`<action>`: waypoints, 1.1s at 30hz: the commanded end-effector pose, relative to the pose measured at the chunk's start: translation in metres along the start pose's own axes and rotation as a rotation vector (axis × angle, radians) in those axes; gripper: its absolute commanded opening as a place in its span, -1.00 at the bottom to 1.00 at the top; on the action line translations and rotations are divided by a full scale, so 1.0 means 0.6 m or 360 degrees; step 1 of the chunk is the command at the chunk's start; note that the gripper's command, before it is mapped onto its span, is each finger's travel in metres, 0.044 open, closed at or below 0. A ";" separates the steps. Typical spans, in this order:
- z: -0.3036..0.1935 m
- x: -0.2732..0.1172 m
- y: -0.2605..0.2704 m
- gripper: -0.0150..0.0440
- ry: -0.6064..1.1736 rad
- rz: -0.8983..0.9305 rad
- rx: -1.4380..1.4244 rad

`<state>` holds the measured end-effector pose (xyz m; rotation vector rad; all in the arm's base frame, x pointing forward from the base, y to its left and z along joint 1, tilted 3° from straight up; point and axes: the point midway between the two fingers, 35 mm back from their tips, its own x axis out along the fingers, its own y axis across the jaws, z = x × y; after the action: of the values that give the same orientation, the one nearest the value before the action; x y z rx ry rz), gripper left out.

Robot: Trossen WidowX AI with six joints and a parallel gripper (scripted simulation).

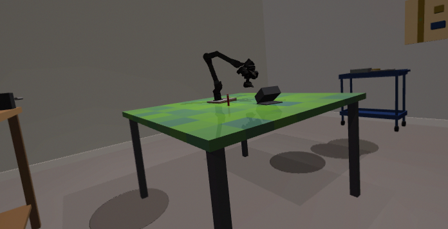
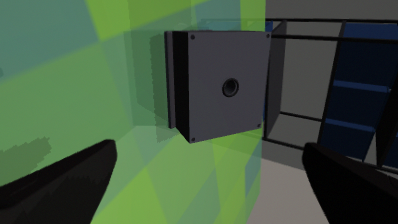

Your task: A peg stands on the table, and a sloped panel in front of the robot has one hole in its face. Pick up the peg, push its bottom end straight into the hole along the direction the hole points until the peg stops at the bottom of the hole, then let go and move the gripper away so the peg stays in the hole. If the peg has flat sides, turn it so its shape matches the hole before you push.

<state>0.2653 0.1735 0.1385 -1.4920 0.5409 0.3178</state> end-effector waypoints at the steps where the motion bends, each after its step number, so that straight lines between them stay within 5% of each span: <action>1: -0.012 0.016 -0.003 1.00 0.0048 0.0067 0.0068; 33: -0.144 0.099 -0.021 1.00 0.0475 0.0512 0.0711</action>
<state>0.3077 0.0875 0.1210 -1.0707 0.9832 0.2166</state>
